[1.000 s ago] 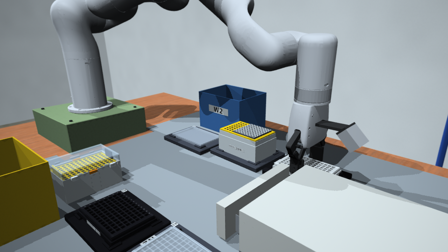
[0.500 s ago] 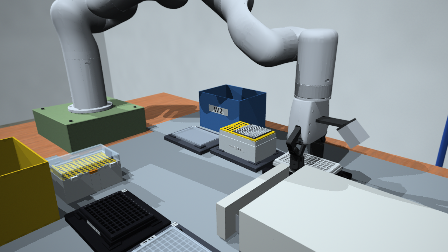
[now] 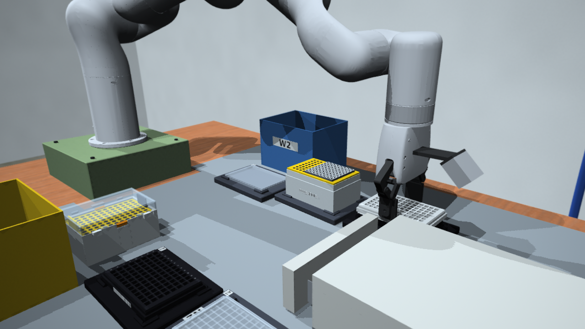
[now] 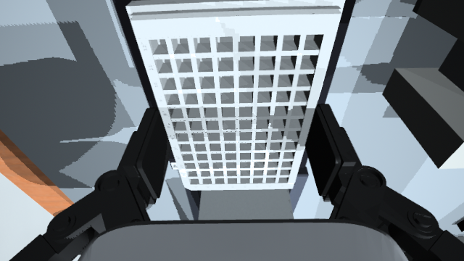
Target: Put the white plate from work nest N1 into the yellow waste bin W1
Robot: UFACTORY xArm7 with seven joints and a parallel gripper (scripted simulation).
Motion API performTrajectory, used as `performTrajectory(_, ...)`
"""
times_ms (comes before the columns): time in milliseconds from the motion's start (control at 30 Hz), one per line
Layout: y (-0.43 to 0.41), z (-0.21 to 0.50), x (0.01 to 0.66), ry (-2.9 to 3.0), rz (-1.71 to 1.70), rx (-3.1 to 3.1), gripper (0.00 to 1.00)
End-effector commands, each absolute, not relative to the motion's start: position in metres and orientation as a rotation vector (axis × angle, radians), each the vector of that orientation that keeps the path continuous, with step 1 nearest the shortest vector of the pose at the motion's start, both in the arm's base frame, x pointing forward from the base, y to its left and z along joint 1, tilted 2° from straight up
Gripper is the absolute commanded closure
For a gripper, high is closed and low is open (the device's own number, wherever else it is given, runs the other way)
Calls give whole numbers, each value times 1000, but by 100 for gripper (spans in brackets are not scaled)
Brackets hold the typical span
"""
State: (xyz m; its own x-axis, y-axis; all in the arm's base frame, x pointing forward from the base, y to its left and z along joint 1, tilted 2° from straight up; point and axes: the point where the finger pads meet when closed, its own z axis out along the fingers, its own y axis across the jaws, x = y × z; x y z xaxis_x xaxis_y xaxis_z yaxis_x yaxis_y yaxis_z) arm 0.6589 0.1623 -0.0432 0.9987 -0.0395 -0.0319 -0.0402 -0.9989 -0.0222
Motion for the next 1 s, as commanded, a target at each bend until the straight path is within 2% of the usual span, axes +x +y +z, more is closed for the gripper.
performTrajectory(0,163,-39,661,62,41,-3117,100)
performTrajectory(967,162,-4,662,62,41,-3117,100)
